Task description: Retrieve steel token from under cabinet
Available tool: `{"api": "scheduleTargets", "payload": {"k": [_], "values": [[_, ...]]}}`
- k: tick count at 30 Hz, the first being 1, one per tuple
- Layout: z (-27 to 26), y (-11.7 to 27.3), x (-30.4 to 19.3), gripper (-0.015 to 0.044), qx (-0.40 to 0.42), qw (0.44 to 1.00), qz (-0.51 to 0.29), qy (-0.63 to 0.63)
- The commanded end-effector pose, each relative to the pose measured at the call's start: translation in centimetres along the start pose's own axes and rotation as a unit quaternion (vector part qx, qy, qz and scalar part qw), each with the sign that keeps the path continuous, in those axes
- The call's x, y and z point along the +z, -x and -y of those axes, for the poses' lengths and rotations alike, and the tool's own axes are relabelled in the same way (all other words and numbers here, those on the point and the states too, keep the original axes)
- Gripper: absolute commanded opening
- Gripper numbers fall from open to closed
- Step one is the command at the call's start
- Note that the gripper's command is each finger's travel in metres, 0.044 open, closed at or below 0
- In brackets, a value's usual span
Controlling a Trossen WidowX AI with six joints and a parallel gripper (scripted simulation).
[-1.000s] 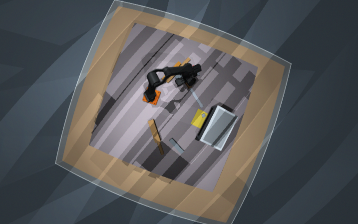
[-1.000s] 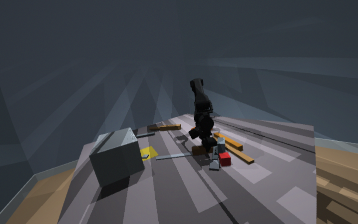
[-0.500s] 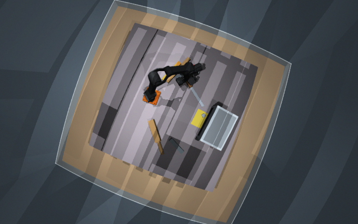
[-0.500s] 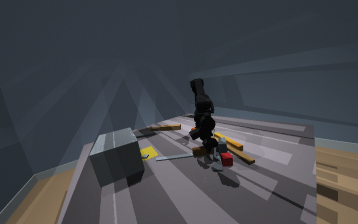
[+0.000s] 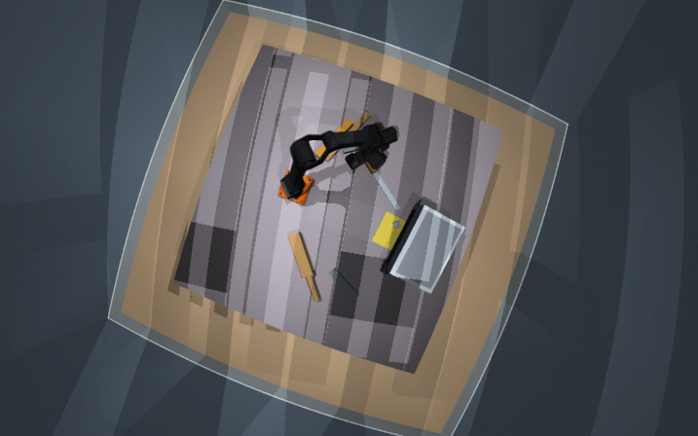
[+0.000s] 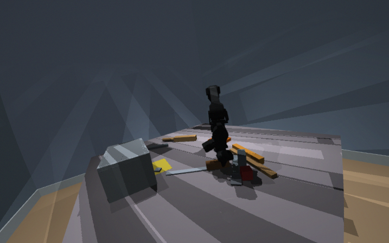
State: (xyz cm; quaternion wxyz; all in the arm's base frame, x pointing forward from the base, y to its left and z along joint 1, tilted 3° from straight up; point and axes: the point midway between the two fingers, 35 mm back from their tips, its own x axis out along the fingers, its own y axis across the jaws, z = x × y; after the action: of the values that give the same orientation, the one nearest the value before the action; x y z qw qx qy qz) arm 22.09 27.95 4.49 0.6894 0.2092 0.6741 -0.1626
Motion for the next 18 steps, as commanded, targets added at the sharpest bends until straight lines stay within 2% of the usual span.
{"api": "scheduleTargets", "payload": {"k": [1, 18], "values": [[-0.1, 0.1, 0.7, 0.0, 0.002, 1.0, 0.002, 0.001], [-0.2, 0.1, 3.0, 0.0, 0.002, 1.0, 0.003, 0.001]]}}
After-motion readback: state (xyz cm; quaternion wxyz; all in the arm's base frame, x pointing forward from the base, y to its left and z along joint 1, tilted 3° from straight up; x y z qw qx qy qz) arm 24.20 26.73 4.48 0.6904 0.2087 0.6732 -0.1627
